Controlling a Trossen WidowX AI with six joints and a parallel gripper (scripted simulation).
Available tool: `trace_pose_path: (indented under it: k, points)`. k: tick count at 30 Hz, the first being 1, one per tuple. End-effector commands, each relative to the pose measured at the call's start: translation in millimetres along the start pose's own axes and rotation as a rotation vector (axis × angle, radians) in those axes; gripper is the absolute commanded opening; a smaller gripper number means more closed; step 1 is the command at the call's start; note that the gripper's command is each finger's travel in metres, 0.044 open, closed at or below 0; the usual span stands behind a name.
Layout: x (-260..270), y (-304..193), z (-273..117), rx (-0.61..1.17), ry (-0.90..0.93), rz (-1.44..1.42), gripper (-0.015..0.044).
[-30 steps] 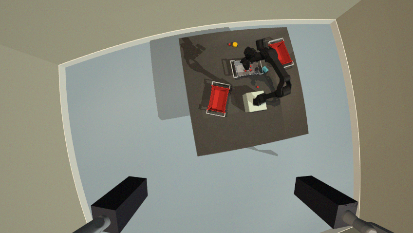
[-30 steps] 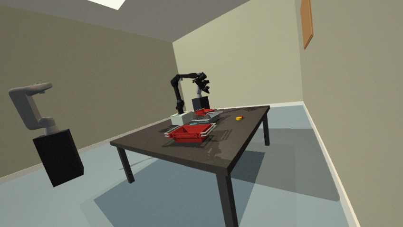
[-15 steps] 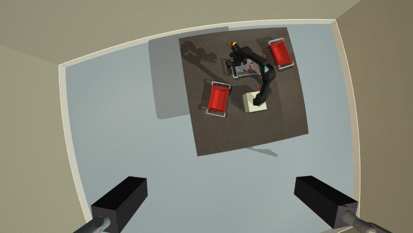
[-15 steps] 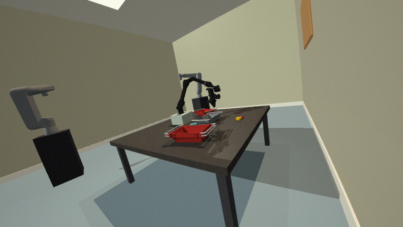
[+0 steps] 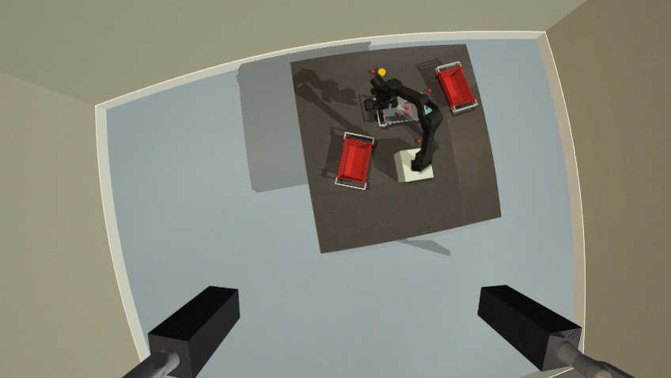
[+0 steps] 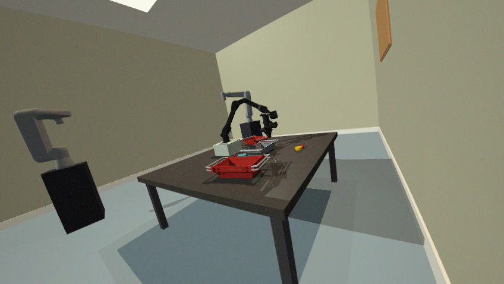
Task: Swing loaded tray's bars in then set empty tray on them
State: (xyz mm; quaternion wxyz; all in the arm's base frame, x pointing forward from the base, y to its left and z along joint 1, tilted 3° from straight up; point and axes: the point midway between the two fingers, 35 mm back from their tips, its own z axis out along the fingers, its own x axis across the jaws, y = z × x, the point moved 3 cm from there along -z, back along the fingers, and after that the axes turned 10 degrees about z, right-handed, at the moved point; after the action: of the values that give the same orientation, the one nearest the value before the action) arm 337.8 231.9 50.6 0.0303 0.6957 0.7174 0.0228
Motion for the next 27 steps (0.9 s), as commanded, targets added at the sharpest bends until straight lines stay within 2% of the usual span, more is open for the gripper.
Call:
trace_pose_path:
  k: [1, 4, 8, 16, 27]
  points:
    - [-2, -3, 29, 0.013, -0.014, 0.004, 0.0085]
    - [-3, -4, 45, 0.013, -0.014, 0.004, 0.0085]
    - [-3, -4, 47, 0.013, -0.014, 0.004, 0.0085]
    - [-17, -1, 21, 0.013, -0.016, 0.004, 0.0085]
    - [-41, 3, 11, 0.012, -0.018, 0.004, 0.0085]
